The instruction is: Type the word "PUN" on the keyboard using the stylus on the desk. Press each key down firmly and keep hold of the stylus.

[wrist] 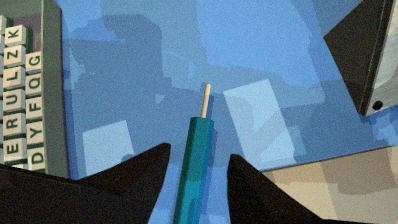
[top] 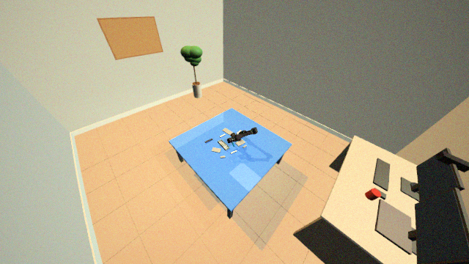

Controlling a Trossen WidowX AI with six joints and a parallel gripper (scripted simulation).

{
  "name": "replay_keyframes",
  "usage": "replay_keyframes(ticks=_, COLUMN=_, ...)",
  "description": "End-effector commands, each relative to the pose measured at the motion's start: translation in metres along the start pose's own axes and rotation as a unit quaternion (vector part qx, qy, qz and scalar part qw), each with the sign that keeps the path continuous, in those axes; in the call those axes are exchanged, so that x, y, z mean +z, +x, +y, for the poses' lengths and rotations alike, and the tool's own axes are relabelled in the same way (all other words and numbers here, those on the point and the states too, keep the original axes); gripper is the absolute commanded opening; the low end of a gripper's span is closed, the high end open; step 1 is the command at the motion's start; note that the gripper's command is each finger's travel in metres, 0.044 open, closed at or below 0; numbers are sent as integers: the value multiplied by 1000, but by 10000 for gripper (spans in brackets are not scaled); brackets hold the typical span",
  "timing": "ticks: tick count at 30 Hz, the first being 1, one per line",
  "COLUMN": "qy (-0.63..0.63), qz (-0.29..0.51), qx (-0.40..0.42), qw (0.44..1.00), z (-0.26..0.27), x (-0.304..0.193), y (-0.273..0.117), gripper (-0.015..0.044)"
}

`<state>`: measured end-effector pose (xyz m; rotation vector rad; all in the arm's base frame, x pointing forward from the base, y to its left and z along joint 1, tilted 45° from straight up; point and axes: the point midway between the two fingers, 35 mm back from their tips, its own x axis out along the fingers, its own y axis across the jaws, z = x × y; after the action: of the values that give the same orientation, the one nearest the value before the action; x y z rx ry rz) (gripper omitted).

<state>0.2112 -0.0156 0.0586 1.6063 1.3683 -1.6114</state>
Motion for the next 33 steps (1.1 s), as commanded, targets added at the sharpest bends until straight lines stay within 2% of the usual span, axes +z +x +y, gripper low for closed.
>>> replay_keyframes(ticks=1, qy=2, qz=2, qx=-2, qw=1000, z=-1, x=-2, y=4, gripper=150)
replay_keyframes(ticks=33, qy=2, qz=2, qx=-2, qw=1000, z=0, x=-12, y=21, gripper=150)
